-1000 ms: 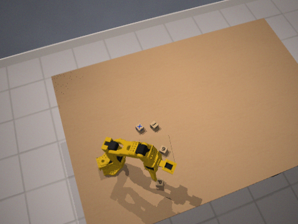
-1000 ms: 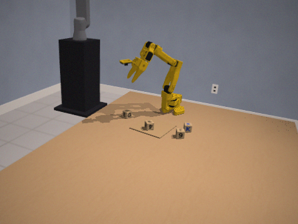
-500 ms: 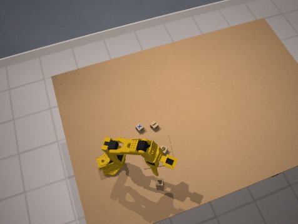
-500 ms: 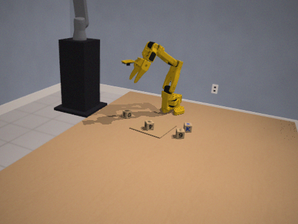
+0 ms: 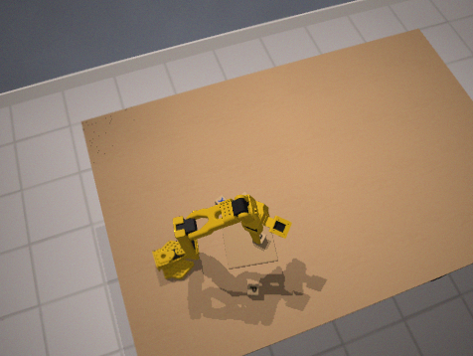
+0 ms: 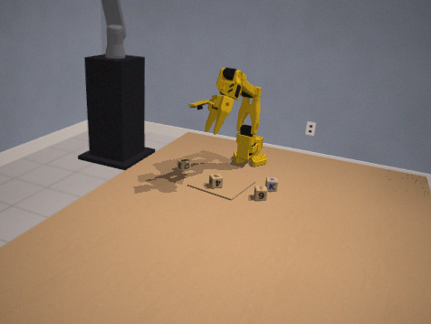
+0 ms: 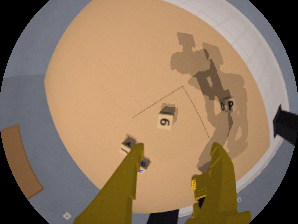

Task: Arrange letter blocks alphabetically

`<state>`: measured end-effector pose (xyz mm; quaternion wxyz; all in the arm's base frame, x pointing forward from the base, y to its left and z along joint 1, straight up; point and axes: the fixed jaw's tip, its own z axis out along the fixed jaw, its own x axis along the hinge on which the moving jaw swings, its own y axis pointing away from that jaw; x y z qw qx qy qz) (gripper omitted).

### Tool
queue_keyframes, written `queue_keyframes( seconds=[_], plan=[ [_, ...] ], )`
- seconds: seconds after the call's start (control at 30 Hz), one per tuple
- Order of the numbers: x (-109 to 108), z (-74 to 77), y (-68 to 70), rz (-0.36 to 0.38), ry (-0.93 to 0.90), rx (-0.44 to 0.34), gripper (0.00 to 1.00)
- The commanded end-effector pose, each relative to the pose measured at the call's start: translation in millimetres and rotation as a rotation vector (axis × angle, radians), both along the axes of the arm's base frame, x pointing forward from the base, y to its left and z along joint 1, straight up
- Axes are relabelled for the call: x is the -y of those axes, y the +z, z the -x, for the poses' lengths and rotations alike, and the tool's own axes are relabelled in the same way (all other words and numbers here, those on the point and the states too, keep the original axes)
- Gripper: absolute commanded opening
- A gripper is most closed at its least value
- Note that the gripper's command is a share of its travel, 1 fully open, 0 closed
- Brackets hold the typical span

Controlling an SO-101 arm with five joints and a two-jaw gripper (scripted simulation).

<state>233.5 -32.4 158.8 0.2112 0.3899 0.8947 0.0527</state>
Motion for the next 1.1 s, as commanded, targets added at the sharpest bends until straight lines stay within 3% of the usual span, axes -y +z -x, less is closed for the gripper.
queue_keyframes(
  seconds=[0.0,0.33,0.47,0.73,0.8,1.07],
  plan=[
    [-21,-8.7,11.3,-0.038,0.005,0.069,0.35],
    [-26,-10.3,9.6,-0.050,0.006,0.063,0.35],
    [-26,-12.1,1.3,-0.052,0.005,0.024,0.35],
    [-26,-15.9,-43.8,-0.063,-0.001,-0.183,0.35],
    [-26,-15.9,-43.8,-0.063,-0.001,-0.183,0.35],
    [-26,-10.4,-88.6,-0.072,-0.006,-0.389,0.35]
  ],
)
